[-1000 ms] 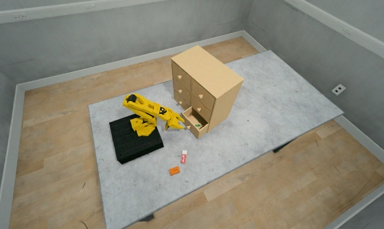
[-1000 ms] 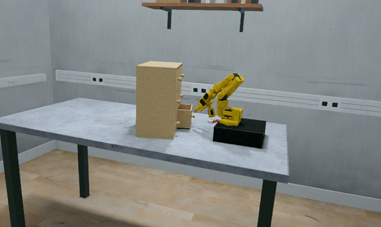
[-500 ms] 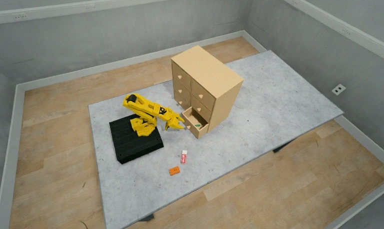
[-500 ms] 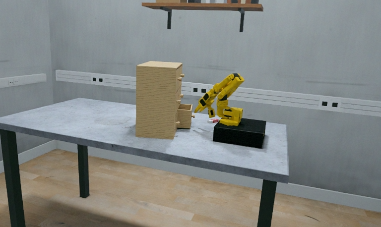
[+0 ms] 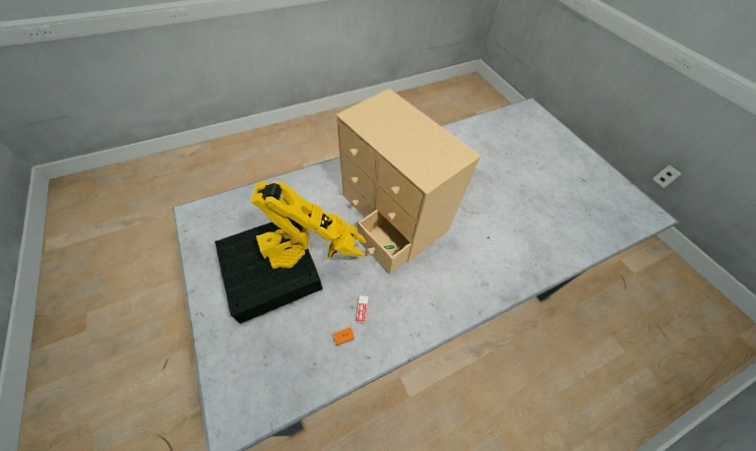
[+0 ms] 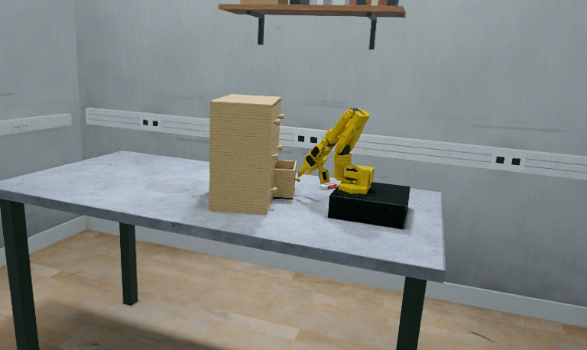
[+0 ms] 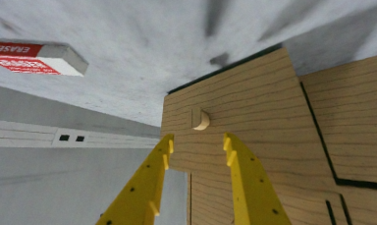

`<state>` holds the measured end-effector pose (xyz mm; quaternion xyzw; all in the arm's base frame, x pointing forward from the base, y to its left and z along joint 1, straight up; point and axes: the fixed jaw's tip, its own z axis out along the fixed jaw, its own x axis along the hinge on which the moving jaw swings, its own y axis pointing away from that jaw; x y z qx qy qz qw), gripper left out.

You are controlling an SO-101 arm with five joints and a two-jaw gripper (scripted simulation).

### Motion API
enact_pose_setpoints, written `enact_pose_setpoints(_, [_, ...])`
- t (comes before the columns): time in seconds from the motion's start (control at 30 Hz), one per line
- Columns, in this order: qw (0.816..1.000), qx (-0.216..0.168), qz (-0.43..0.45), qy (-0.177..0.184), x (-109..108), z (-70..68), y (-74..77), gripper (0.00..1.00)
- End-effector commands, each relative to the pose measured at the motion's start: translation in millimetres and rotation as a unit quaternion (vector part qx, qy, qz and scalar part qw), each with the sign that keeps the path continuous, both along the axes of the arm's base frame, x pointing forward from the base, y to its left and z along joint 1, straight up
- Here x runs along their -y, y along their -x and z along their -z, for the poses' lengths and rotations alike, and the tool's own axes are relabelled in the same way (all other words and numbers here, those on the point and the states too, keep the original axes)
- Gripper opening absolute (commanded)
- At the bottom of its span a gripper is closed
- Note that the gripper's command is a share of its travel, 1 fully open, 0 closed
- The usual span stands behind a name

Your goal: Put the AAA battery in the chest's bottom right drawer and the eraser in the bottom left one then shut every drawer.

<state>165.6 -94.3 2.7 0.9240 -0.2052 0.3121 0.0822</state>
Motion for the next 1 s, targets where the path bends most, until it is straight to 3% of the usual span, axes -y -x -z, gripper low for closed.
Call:
enact_pose_setpoints(0.0, [1.000, 0.003, -0.002, 0.000, 1, 3.0, -5.7, 0.21])
enact_pose_setpoints(0.17, [1.000, 0.003, -0.002, 0.000, 1, 3.0, -5.8, 0.21])
enact_pose_setpoints(0.37, [1.000, 0.004, -0.002, 0.000, 6, 16.7, -15.6, 0.21])
enact_pose_setpoints(0.97, [1.000, 0.004, -0.002, -0.001, 7, 18.8, -16.7, 0.21])
